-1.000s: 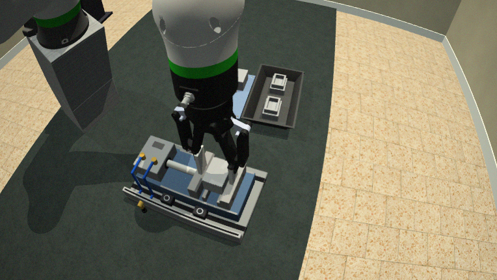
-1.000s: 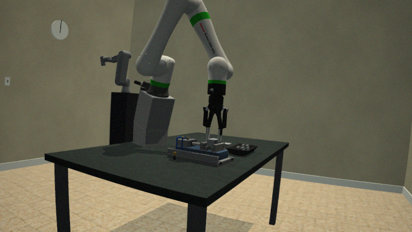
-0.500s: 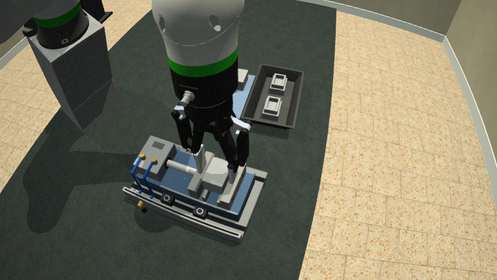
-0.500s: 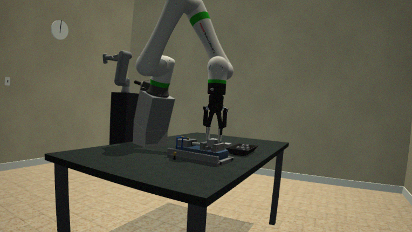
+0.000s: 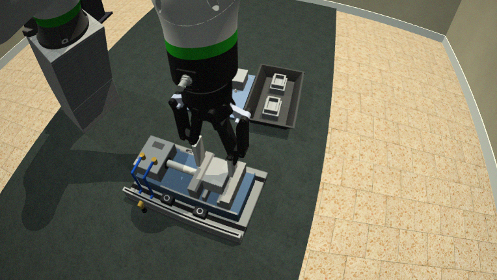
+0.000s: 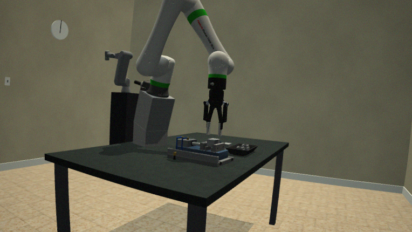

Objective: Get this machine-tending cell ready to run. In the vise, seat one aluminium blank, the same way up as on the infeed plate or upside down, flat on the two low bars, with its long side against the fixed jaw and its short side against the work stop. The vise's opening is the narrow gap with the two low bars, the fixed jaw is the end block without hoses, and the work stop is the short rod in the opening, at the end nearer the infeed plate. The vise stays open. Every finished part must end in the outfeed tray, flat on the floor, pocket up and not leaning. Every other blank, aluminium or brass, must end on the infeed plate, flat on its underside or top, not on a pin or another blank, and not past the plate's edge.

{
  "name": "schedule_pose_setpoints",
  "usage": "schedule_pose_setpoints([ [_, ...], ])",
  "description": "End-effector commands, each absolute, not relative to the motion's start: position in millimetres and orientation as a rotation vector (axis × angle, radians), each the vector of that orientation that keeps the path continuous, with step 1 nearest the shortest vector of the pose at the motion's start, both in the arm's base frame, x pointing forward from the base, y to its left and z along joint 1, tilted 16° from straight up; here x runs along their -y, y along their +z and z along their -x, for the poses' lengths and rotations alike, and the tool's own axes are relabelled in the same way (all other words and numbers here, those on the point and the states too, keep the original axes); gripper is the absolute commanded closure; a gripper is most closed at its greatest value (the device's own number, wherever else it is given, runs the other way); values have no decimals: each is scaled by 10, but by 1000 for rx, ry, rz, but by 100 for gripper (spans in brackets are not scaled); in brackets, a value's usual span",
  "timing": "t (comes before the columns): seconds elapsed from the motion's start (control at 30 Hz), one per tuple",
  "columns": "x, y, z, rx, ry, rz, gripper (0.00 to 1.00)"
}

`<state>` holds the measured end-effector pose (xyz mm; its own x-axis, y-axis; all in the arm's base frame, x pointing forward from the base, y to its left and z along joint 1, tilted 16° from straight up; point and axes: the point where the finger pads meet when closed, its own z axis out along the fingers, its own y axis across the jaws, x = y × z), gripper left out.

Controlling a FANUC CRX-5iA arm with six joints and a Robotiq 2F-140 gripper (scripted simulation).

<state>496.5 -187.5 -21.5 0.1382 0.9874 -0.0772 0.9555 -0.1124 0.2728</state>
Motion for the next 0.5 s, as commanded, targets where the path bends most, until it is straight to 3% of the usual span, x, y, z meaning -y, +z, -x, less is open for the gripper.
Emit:
schedule_pose_setpoints([
  [0.0, 1864, -114, -4939, -1900, 179, -2160, 60],
  [0.47, 1828, 198, -4854, -1900, 179, -2160, 60],
])
